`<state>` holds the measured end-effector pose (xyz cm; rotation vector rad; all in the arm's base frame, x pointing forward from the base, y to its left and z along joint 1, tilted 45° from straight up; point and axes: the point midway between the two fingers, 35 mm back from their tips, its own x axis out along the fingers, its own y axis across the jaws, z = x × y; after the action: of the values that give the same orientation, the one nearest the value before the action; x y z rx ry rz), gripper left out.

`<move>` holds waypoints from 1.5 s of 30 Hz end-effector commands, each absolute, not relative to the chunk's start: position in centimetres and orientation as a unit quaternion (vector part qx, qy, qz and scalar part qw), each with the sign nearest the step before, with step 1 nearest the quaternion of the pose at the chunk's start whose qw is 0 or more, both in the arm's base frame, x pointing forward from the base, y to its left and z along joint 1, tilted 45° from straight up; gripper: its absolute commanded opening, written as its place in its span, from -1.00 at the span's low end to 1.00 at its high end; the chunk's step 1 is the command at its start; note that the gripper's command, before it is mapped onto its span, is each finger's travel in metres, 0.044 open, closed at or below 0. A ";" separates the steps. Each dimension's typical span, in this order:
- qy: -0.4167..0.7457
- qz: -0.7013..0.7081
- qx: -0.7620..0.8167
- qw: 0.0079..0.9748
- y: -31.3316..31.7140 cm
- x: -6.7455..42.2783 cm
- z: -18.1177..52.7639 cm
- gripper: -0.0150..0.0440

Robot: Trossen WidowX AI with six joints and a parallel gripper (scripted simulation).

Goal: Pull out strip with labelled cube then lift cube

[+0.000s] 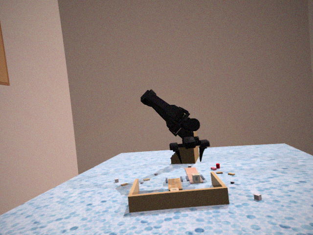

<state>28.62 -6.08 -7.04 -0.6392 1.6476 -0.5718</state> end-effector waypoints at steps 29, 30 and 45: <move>0.711 -0.247 -0.279 0.596 -6.4 38.7 -9.2 0.38; 0.711 -0.247 -0.279 0.596 -6.5 38.7 -9.4 0.36; 0.711 -0.247 -0.279 0.596 -8.2 38.4 -11.2 0.36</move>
<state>38.93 -7.63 -10.32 -0.6368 1.6345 -0.5729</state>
